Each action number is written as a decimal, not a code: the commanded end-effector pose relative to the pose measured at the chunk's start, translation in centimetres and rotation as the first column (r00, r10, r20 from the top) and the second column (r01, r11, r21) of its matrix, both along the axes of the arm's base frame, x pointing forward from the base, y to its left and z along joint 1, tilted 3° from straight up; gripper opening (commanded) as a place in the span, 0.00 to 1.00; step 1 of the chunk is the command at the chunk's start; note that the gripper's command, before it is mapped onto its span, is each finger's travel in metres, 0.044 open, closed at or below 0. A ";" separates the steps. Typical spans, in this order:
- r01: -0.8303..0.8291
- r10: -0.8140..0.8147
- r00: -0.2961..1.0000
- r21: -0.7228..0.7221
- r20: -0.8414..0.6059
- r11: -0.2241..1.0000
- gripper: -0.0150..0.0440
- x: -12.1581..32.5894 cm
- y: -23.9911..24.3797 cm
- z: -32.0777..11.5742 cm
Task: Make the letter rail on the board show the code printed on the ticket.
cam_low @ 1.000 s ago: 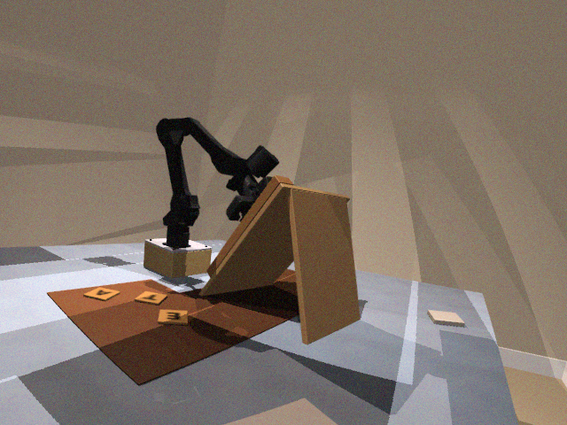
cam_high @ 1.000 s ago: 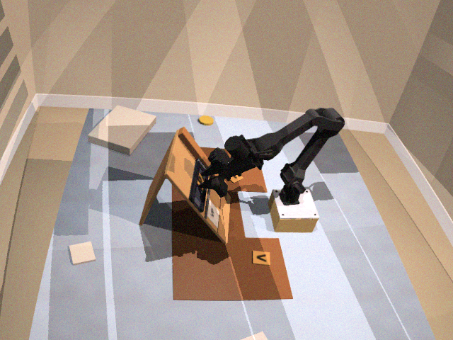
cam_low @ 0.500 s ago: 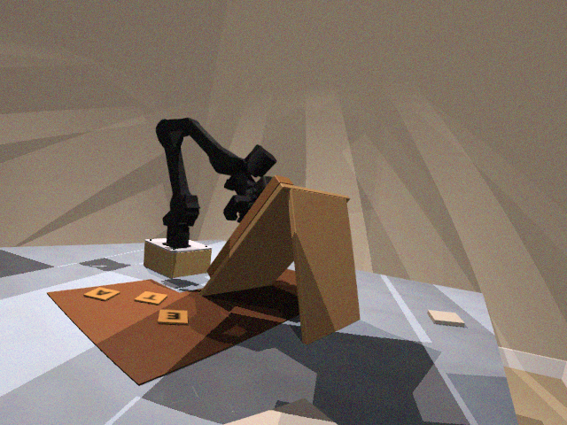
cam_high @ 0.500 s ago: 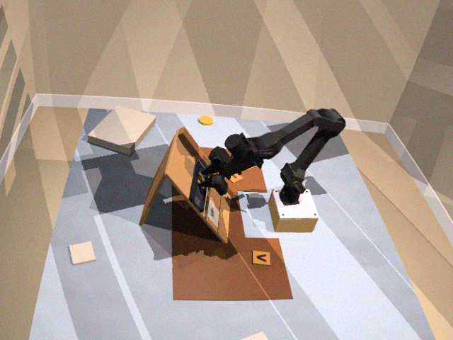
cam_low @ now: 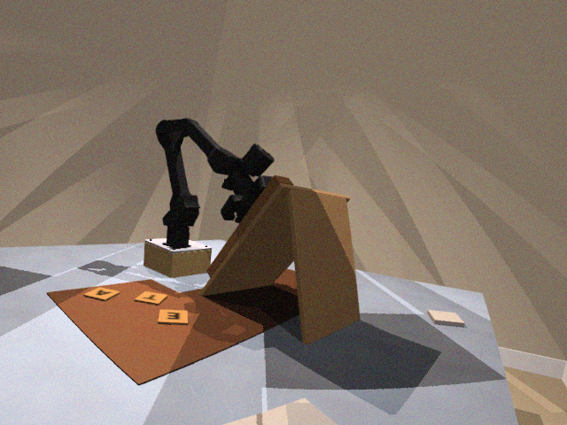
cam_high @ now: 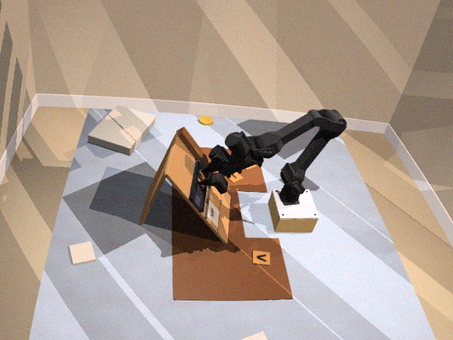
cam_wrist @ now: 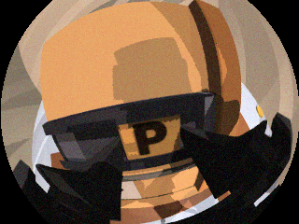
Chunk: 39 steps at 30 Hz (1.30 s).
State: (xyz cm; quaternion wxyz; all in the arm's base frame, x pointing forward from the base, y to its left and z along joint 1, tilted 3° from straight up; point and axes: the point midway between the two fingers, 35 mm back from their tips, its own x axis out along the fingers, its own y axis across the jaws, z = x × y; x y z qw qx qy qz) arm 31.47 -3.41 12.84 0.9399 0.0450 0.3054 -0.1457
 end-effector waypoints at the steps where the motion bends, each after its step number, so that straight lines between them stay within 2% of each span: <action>1: -0.005 0.005 1.000 -0.002 0.002 1.000 0.25 0.0 -0.2 0.1; 30: -0.005 0.005 1.000 -0.004 0.002 1.000 0.25 -0.4 -1.5 0.1; 39: -0.002 0.002 1.000 -0.003 0.001 1.000 0.65 -0.5 -1.4 0.1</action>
